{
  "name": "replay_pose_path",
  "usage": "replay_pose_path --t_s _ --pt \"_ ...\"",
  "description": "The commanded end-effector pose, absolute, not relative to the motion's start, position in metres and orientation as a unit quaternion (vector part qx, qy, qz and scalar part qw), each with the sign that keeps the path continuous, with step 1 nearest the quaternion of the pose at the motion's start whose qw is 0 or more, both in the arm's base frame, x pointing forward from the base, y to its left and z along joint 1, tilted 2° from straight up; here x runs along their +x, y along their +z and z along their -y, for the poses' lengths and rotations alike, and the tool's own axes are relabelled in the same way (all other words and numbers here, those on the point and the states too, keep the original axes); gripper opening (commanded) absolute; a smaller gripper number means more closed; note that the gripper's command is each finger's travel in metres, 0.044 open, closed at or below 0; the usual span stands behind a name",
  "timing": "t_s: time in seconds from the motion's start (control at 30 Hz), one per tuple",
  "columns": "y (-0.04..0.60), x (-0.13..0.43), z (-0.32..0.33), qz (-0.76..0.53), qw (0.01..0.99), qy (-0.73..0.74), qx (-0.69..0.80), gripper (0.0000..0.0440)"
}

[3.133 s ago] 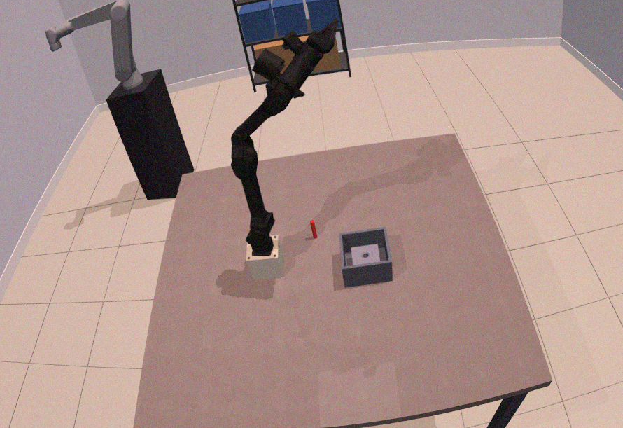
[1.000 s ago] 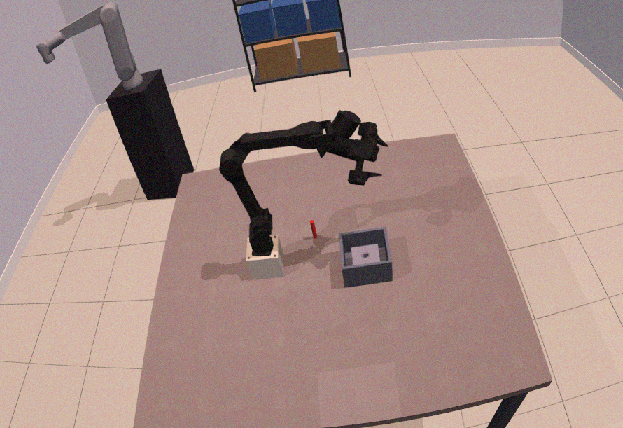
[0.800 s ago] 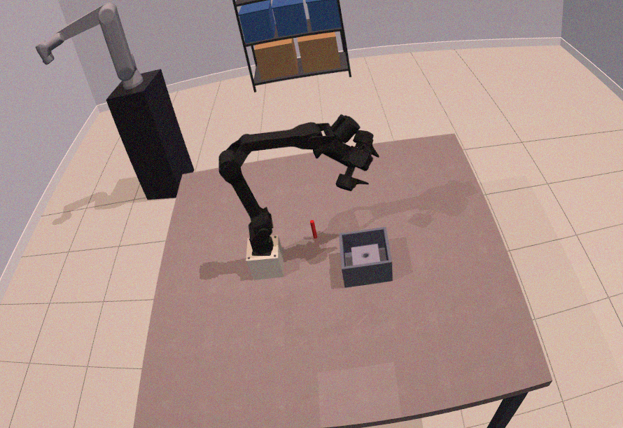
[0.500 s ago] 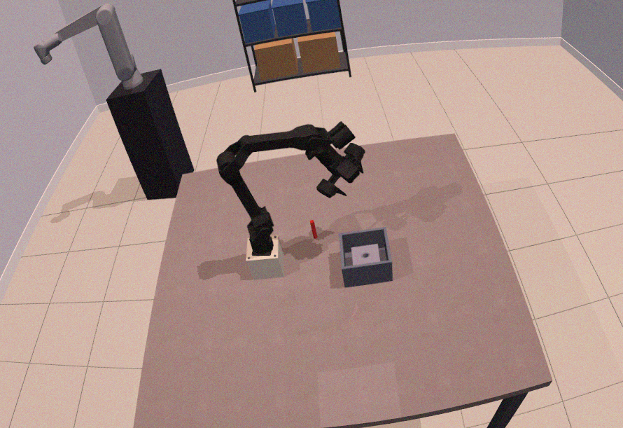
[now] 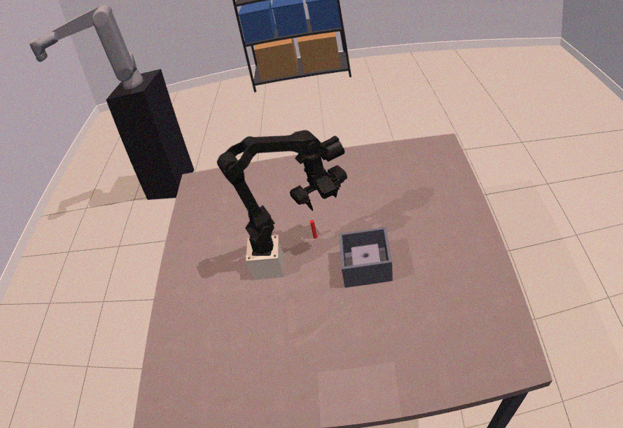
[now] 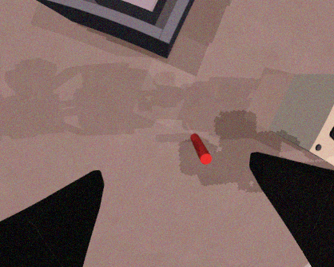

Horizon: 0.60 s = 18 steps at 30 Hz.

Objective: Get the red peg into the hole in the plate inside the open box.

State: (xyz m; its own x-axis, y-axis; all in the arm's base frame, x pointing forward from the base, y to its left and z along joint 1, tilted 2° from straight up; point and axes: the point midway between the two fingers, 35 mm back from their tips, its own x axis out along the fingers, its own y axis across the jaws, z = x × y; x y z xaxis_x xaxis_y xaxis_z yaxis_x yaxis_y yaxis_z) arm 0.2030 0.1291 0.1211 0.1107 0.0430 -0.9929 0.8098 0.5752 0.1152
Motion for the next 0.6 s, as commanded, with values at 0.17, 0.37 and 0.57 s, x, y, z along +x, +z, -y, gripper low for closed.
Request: replay_pose_path --t_s 0.17,0.37,0.57 --pt "0.081 0.176 -0.125 -0.610 0.621 -0.369 0.324 0.0440" --pt "0.055 0.172 -0.127 -0.609 0.613 -0.388 0.321 0.0440" --pt "0.027 0.173 -0.131 -0.605 0.612 -0.389 0.328 0.0440"
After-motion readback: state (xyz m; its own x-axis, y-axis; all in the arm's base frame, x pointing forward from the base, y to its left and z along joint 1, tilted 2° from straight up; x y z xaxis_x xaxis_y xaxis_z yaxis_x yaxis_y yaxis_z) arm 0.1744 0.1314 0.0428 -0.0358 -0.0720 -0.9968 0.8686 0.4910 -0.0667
